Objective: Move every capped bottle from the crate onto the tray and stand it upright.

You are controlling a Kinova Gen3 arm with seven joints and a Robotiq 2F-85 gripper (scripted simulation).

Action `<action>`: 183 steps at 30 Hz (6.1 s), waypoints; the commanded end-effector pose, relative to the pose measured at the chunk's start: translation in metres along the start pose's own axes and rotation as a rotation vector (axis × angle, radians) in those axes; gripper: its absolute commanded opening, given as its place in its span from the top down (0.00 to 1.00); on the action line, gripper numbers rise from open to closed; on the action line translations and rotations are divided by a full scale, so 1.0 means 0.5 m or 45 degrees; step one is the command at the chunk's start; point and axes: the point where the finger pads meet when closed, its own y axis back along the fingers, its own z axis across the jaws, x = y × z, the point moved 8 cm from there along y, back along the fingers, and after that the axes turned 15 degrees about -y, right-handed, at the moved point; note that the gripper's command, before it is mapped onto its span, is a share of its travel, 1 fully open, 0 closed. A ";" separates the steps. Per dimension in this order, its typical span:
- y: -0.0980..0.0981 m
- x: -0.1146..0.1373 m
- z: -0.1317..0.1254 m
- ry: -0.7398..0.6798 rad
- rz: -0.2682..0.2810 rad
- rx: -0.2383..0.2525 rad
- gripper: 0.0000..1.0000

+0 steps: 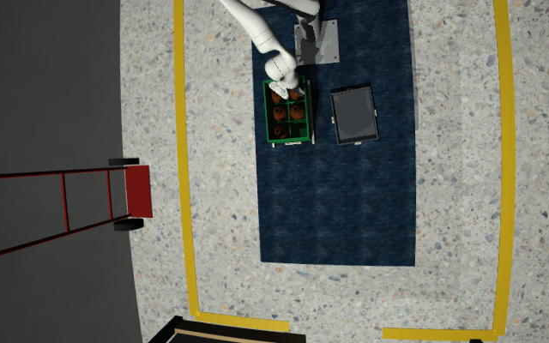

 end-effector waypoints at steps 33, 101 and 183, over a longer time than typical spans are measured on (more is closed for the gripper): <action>0.027 0.000 0.000 0.000 0.002 0.000 1.00; 0.348 0.001 0.001 0.004 0.011 -0.004 1.00; 0.354 -0.100 -0.210 0.002 -0.001 0.004 1.00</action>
